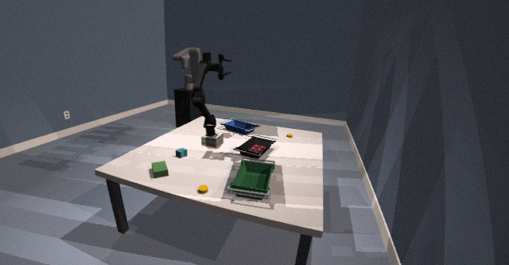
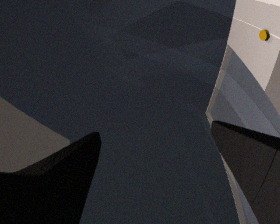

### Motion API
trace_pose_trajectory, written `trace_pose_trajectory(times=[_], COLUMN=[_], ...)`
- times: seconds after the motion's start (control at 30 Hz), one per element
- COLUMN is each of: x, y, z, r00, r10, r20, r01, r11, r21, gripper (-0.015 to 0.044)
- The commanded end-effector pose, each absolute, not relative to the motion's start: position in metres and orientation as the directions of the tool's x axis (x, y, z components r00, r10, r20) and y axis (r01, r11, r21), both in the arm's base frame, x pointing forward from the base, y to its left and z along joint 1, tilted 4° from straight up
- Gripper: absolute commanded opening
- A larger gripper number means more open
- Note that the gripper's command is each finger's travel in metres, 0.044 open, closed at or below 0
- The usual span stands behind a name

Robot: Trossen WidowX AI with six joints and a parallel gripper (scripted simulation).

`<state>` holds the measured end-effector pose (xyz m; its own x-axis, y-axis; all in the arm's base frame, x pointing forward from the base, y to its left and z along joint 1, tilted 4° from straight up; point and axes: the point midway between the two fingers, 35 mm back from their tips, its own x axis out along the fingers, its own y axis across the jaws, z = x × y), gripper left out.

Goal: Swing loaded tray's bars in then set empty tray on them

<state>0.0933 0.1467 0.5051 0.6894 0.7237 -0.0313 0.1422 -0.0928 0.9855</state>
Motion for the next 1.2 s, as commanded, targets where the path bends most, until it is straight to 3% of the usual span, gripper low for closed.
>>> trace_pose_trajectory(times=[0.0,0.23,0.37,0.57,0.8,1.17], x=[0.093,0.093,0.097,0.118,0.18,0.297], y=[0.147,0.148,0.182,0.248,0.299,0.31], z=[0.505,0.504,0.487,0.448,0.371,0.218], r00=[0.689,0.692,0.72,0.741,0.727,0.504], r10=[0.724,0.721,0.686,0.613,0.448,0.153], r20=[-0.031,-0.034,-0.105,-0.274,-0.521,-0.85], r01=[0.142,0.137,0.051,-0.028,-0.007,0.032], r11=[-0.093,-0.084,0.099,0.436,0.763,0.98], r21=[0.985,0.987,0.994,0.899,0.646,0.195], gripper=[0.0374,0.019,0.0088,0.0088,0.0088,0.0088])
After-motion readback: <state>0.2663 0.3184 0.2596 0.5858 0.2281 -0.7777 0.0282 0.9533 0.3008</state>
